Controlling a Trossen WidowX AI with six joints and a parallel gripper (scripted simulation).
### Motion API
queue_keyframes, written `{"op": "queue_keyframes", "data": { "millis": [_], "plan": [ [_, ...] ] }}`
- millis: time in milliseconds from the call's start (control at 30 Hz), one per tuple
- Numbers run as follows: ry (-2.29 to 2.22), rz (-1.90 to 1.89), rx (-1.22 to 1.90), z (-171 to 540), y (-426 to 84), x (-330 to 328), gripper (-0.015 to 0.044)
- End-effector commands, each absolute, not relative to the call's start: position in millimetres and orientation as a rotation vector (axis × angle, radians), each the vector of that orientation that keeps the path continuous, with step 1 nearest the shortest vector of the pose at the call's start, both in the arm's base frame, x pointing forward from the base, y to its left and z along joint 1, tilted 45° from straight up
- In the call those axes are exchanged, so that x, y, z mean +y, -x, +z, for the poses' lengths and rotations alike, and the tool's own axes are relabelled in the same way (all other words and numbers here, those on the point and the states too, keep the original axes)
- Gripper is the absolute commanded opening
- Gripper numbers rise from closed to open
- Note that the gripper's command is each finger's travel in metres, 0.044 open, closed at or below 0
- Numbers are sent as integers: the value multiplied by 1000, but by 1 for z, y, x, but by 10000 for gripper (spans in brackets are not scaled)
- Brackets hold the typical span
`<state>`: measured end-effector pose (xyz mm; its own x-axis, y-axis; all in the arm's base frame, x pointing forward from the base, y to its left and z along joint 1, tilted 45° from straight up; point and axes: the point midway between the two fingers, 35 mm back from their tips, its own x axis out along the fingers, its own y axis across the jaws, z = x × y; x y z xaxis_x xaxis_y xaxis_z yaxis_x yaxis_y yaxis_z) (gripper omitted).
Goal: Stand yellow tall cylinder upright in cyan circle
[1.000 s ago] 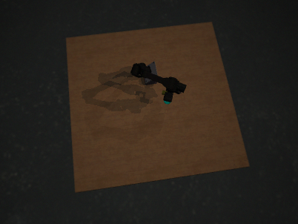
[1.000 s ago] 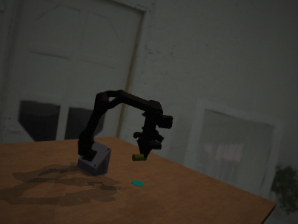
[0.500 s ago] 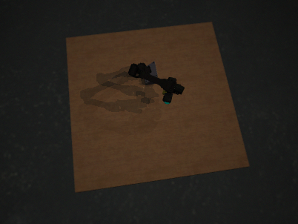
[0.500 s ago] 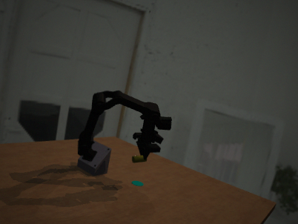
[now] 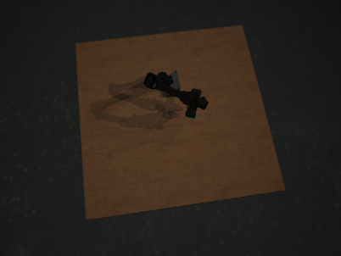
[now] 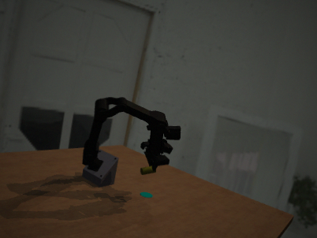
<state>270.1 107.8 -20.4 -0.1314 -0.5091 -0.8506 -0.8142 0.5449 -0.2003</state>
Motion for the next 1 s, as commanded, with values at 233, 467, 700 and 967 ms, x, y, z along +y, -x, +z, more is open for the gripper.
{"op": "queue_keyframes", "data": {
  "millis": [233, 467, 700, 967],
  "plan": [
    [1028, 443, 1765, -25, -267, 105, 105],
    [987, 476, 1740, -27, -267, 103, 105],
    [949, 509, 1712, -29, -267, 102, 105],
    [908, 545, 1676, -31, -266, 101, 105]
  ]
}}
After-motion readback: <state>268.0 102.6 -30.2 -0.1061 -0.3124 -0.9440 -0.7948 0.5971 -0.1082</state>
